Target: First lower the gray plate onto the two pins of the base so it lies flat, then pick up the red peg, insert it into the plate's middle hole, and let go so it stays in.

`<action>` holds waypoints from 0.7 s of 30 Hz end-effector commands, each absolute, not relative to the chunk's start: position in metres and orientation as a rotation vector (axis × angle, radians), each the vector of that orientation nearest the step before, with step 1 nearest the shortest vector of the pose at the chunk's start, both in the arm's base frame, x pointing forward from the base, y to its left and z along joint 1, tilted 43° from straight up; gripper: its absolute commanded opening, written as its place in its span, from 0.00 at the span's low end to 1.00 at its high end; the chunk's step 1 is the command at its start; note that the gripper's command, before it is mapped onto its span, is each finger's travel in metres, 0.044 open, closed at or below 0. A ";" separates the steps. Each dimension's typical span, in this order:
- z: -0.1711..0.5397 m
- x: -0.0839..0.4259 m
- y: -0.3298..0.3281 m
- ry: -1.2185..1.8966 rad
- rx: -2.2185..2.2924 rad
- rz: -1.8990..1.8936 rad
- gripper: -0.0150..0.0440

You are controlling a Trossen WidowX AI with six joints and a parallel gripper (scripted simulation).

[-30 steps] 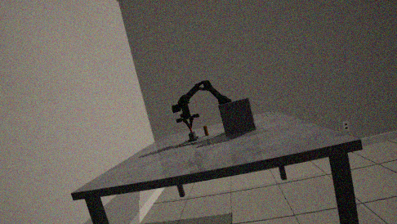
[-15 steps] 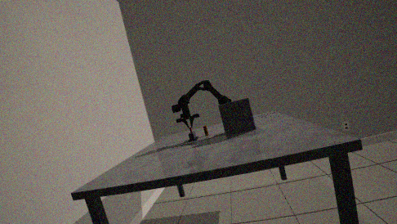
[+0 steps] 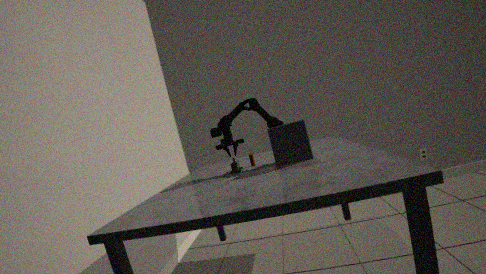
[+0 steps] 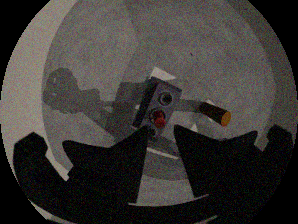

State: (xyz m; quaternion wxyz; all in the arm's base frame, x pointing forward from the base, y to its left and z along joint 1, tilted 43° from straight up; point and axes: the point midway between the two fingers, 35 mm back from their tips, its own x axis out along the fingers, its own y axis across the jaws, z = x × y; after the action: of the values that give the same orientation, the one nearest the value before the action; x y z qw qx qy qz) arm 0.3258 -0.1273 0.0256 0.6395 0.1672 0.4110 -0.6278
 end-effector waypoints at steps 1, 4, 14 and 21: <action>0.028 0.326 -0.125 0.932 0.379 -1.432 0.51; 0.029 0.326 -0.124 0.932 0.379 -1.432 0.51; 0.032 0.325 -0.119 0.932 0.379 -1.432 0.51; 0.034 0.324 -0.116 0.933 0.379 -1.432 0.51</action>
State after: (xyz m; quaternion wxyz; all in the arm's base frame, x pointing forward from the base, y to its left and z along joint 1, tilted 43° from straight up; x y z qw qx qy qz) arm 0.3234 -0.1176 0.0319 0.6400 0.1646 0.4114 -0.6277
